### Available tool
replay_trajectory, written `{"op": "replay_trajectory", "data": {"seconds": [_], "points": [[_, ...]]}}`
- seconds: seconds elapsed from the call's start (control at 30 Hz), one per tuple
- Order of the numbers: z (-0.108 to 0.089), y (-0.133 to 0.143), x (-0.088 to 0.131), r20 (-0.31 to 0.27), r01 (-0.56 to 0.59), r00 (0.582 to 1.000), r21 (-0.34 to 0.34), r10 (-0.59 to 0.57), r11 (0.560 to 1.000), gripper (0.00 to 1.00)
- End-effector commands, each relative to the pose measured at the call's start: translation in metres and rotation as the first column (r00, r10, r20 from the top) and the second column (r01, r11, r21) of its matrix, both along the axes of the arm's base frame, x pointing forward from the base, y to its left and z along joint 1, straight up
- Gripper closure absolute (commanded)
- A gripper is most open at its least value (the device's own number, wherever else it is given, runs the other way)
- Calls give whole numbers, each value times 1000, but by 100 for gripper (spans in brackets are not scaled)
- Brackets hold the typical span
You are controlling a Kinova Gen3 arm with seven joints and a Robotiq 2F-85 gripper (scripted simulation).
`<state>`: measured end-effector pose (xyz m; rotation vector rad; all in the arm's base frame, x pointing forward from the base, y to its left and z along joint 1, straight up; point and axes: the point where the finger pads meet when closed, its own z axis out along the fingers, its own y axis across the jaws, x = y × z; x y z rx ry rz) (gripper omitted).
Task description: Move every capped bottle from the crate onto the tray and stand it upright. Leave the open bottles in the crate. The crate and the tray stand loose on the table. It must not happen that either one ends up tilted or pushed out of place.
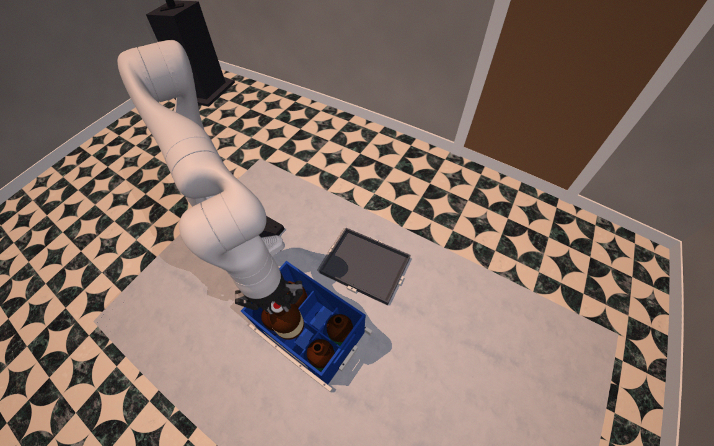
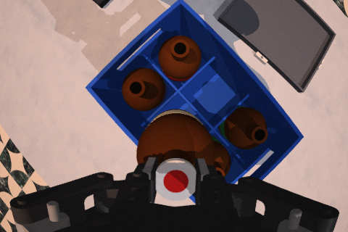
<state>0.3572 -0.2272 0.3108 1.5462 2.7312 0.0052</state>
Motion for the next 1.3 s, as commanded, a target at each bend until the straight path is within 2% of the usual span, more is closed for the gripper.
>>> {"op": "replay_trajectory", "data": {"seconds": [0.0,0.2,0.7,0.8,1.27], "points": [[5,-1,-1,1,6,1000,-6,-6,1000,100],[7,-2,-1,2,8,1000,-7,-8,1000,100],[5,34,-19,2,8,1000,-7,-8,1000,100],[3,32,-19,-5,10,1000,0,-10,1000,100],[5,60,-13,2,8,1000,-7,-8,1000,100]]}}
